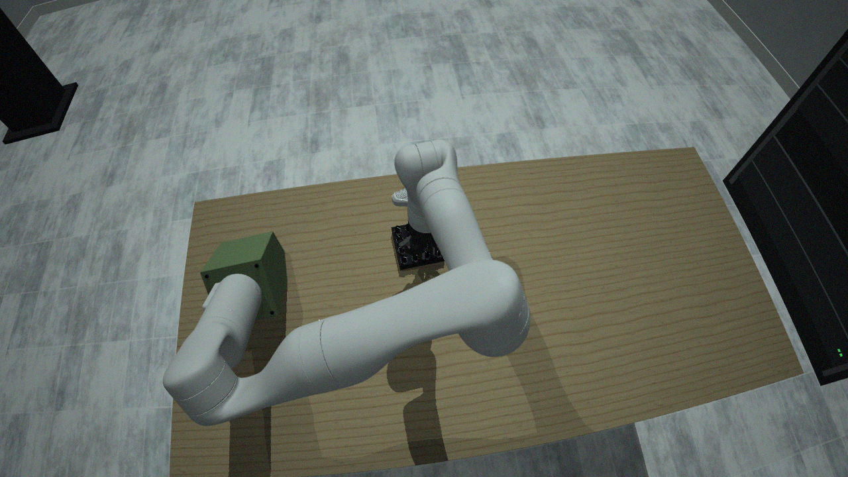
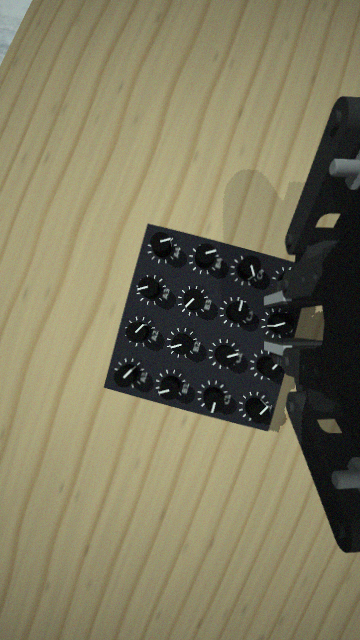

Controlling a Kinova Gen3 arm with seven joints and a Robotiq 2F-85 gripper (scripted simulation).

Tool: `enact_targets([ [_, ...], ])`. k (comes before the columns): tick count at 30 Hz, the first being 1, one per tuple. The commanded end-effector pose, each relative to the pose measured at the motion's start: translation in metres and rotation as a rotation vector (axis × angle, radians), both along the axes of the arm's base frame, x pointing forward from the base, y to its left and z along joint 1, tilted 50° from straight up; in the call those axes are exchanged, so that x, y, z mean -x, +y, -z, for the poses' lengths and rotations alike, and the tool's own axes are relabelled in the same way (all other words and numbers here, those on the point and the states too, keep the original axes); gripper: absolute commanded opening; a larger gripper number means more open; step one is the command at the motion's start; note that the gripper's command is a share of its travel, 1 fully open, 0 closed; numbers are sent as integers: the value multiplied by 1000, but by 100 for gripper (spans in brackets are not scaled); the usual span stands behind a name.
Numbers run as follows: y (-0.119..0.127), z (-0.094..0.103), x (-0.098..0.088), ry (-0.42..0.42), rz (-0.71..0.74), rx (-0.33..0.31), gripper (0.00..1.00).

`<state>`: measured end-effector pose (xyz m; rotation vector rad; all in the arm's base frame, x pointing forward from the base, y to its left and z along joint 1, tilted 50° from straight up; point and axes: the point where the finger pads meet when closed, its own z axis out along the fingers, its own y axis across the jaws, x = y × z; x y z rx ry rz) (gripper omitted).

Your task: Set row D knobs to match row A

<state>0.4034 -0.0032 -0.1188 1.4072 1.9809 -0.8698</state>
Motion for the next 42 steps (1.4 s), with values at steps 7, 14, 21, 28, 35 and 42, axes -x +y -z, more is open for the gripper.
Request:
enact_targets([
  [7, 13, -10, 1, -1, -2, -1, 19],
  [14, 24, -19, 2, -1, -2, -1, 19],
  [21, 30, -24, 2, -1, -2, -1, 19],
  [28, 30, -24, 2, -1, -2, -1, 19],
  [35, 30, -24, 2, -1, -2, -1, 19],
  [42, 30, -24, 2, 3, -5, -1, 19],
])
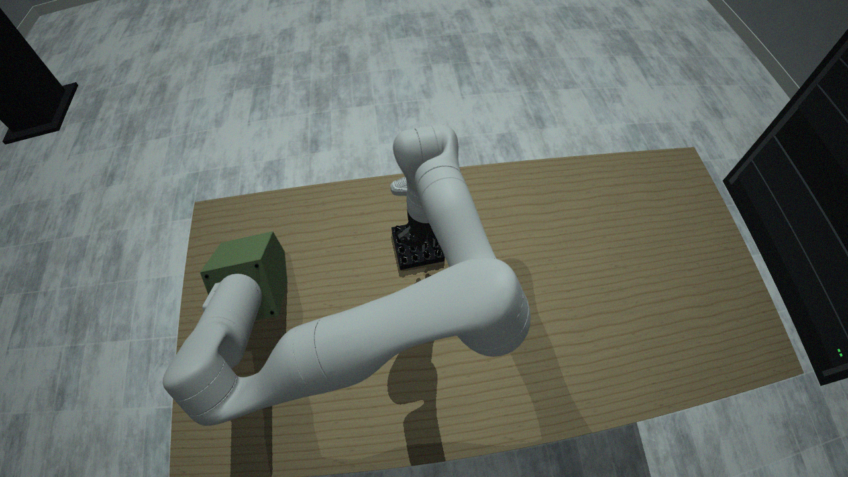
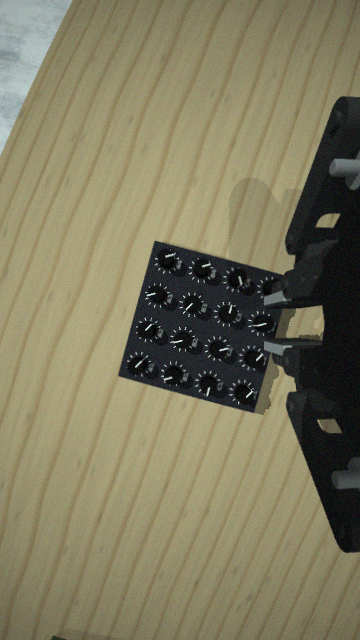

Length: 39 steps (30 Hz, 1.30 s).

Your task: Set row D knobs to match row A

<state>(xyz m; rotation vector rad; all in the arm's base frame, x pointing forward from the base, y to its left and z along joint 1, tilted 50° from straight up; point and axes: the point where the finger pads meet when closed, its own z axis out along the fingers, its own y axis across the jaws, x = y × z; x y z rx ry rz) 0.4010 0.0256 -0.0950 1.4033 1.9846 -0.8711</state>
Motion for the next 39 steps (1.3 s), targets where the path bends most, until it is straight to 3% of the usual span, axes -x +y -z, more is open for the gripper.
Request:
enact_targets([
  [1, 1, 0, 0, 1, -3, -1, 19],
  [23, 2, -1, -1, 96, -82, 8, 19],
  [39, 3, -2, -4, 302, -253, 27, 19],
])
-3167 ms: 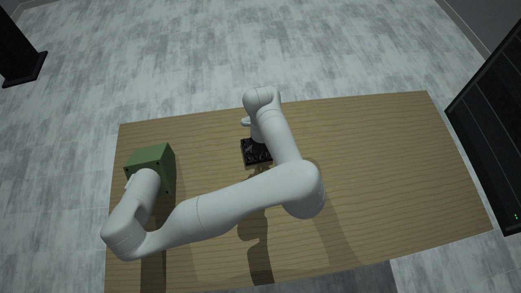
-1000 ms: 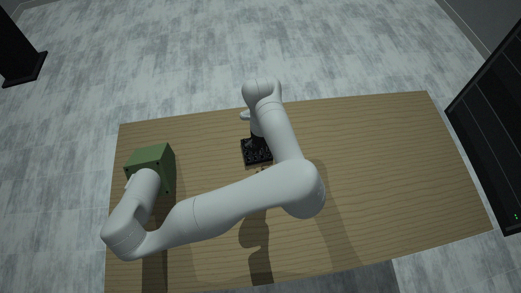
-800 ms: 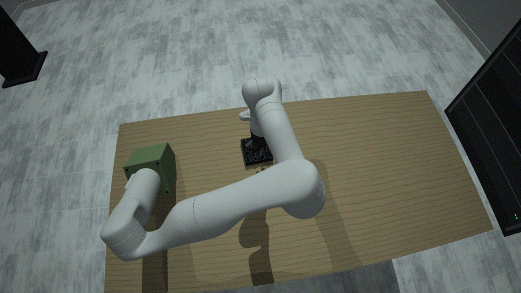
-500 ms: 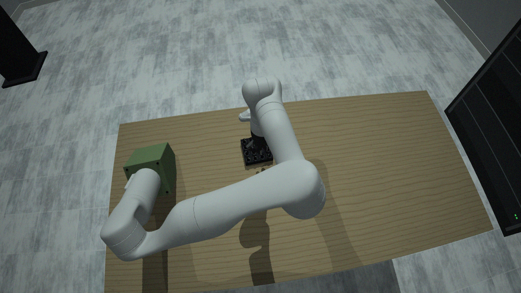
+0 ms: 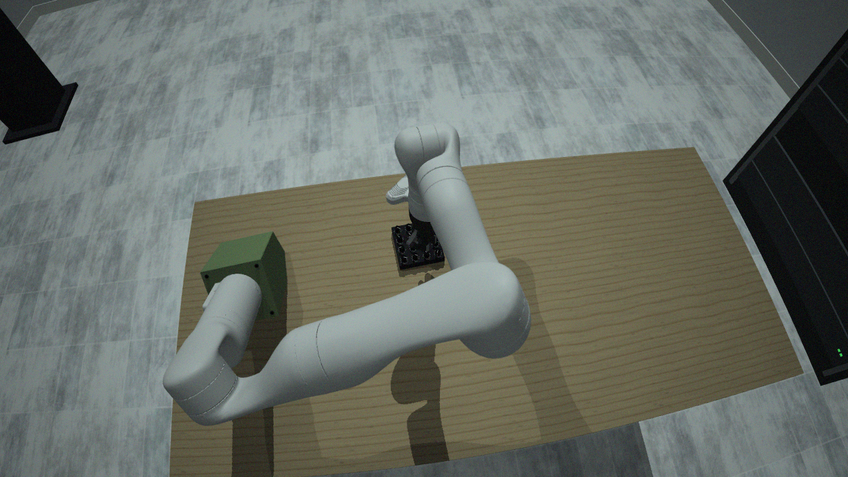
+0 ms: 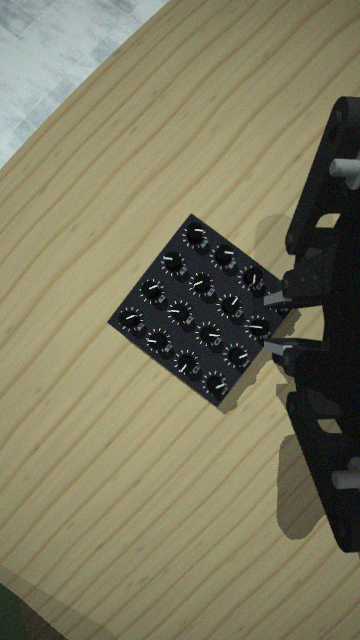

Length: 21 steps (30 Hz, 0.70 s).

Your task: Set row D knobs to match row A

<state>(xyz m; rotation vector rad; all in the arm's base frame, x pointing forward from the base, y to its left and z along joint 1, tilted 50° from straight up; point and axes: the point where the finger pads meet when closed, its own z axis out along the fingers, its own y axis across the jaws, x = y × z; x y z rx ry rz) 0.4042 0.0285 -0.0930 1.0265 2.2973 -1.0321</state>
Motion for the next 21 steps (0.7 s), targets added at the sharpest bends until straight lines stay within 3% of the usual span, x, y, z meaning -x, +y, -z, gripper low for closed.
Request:
enact_targets([
  [1, 0, 0, 0, 5, -3, -1, 19],
  [21, 3, -2, -4, 395, -327, 36, 19],
])
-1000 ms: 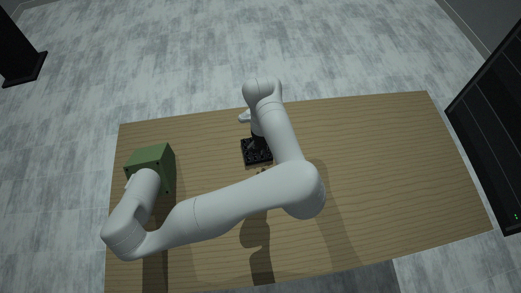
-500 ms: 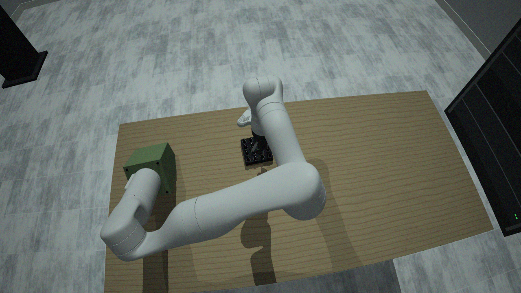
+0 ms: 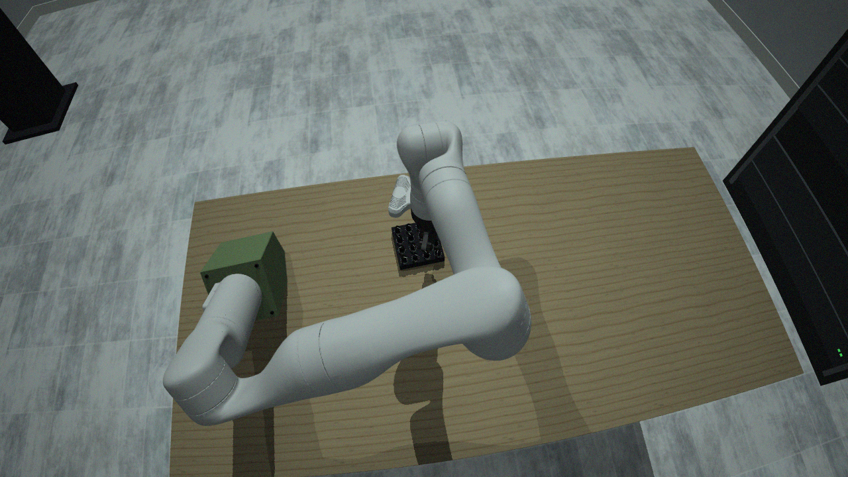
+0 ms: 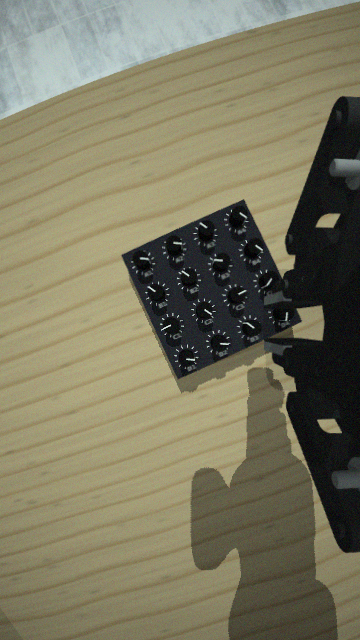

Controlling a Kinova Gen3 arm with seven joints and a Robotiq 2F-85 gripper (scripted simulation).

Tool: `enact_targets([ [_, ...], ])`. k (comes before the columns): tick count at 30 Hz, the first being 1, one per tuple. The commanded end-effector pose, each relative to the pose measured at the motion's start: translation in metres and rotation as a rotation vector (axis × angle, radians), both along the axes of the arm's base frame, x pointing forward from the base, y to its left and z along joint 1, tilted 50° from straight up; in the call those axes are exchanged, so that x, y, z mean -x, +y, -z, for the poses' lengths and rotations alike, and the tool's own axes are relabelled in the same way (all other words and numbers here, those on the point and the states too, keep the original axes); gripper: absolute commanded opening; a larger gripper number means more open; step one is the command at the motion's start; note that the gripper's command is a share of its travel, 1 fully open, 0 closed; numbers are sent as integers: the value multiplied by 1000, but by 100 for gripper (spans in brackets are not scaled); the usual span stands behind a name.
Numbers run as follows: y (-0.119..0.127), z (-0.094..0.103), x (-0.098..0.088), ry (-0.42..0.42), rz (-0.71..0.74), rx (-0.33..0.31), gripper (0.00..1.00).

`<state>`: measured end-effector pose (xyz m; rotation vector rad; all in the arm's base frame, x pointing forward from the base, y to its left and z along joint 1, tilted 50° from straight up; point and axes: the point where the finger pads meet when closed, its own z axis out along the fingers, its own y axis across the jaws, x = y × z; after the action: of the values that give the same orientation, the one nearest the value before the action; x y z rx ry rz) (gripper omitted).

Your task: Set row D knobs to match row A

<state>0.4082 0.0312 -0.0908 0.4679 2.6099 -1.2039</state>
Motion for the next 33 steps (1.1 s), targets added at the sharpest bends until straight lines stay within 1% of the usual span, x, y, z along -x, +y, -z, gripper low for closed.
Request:
enact_targets([
  [1, 1, 0, -1, 48, -38, 3, 19],
  [12, 3, -2, -4, 338, -279, 30, 19],
  [14, 3, -2, -4, 338, -279, 30, 19],
  [29, 6, -4, -8, 743, -615, 68, 19],
  [31, 6, -4, -8, 743, -615, 68, 19],
  [33, 7, -5, -9, 795, -658, 73, 19],
])
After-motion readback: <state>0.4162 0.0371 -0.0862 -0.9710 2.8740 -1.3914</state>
